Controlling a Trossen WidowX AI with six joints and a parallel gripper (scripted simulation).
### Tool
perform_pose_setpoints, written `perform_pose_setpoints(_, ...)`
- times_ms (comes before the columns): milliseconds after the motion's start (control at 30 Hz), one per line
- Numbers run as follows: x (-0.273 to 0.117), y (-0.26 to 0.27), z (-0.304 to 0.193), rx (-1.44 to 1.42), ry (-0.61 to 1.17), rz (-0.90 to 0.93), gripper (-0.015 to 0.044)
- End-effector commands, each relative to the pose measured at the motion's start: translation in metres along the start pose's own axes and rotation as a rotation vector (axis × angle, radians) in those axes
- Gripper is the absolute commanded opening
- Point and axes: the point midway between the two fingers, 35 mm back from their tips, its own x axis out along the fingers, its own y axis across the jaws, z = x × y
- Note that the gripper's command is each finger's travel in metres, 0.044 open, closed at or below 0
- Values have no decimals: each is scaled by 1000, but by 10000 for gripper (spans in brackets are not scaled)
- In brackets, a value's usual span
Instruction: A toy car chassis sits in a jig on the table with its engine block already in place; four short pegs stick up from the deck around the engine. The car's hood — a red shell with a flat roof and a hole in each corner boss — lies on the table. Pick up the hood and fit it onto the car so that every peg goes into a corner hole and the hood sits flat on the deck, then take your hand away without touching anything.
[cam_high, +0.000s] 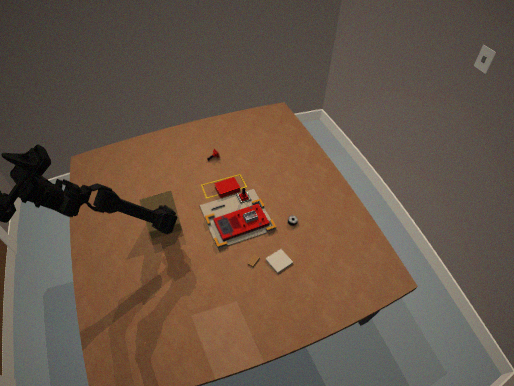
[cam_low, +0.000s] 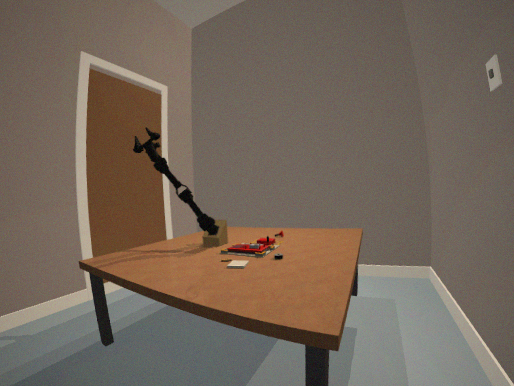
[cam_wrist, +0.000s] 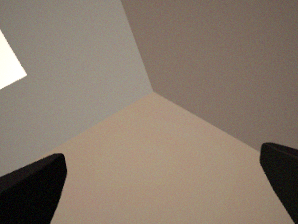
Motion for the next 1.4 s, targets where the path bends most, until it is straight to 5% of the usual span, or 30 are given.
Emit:
perform_pose_setpoints(0,-8,7,-72,66,153,2,440)
perform_pose_setpoints(433,-68,62,-252,285,602,58,440)
perform_pose_setpoints(800,-170,150,-377,497,1020,124,440)
perform_pose_setpoints(1367,-387,332,-447,776,1717,265,440)
